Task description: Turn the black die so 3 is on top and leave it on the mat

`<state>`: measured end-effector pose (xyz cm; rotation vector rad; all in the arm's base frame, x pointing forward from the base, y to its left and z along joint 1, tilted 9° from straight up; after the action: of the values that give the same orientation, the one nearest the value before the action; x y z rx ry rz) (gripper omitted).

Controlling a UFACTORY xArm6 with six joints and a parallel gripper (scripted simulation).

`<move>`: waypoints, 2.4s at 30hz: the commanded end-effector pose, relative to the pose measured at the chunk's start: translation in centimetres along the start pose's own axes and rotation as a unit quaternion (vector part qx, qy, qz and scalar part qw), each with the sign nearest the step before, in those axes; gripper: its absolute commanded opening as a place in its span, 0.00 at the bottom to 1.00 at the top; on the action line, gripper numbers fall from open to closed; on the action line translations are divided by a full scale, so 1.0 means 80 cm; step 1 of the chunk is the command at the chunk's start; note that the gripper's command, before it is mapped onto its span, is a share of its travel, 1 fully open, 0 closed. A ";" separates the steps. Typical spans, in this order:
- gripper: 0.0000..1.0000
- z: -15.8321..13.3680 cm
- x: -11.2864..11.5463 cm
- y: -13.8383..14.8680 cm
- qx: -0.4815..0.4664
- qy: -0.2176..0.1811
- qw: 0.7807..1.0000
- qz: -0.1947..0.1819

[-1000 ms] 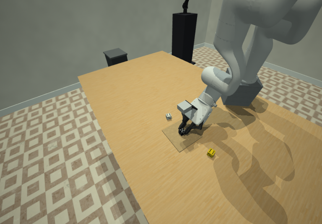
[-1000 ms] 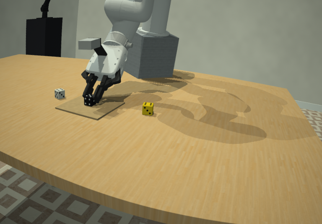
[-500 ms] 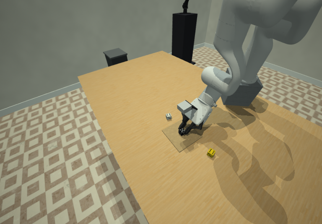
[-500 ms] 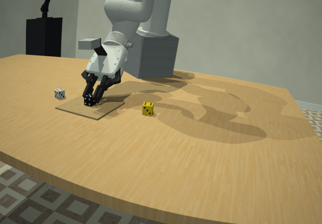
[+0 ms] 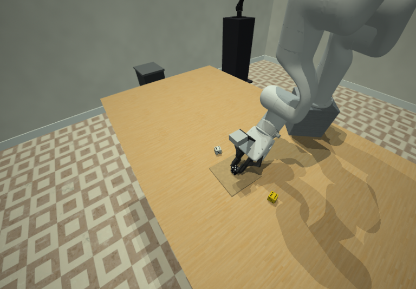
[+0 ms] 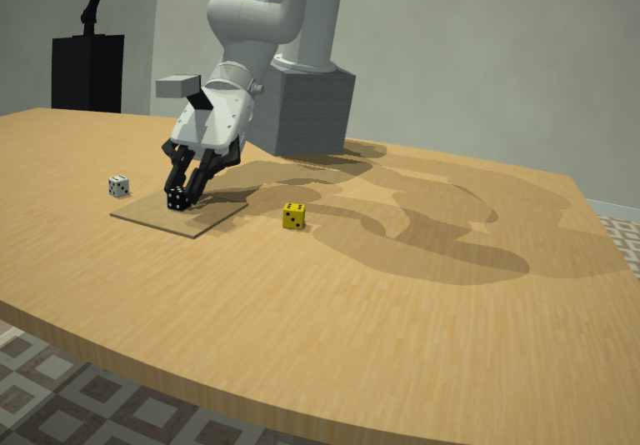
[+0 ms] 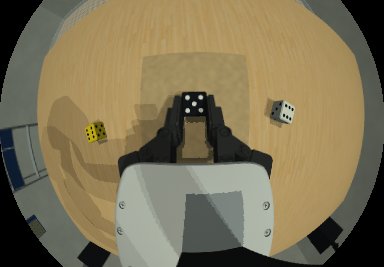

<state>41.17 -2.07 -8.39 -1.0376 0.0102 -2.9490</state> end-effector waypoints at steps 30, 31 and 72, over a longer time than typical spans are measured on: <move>0.21 0.062 0.061 0.009 0.000 0.001 1.000 0.000; 0.21 0.062 0.061 0.009 0.000 0.001 1.000 0.000; 0.21 0.072 0.060 0.008 -0.003 -0.139 0.990 0.028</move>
<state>41.04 -2.87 -0.89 -1.4052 0.0338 -2.7448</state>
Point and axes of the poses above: the point where the finger pads meet when closed, its own x axis back along the fingers, its own y axis across the jaws, z = x × y, the point moved 2 cm from there along x, back along the fingers, and after that the axes turned 8 degrees about x, right-handed, at the moved point
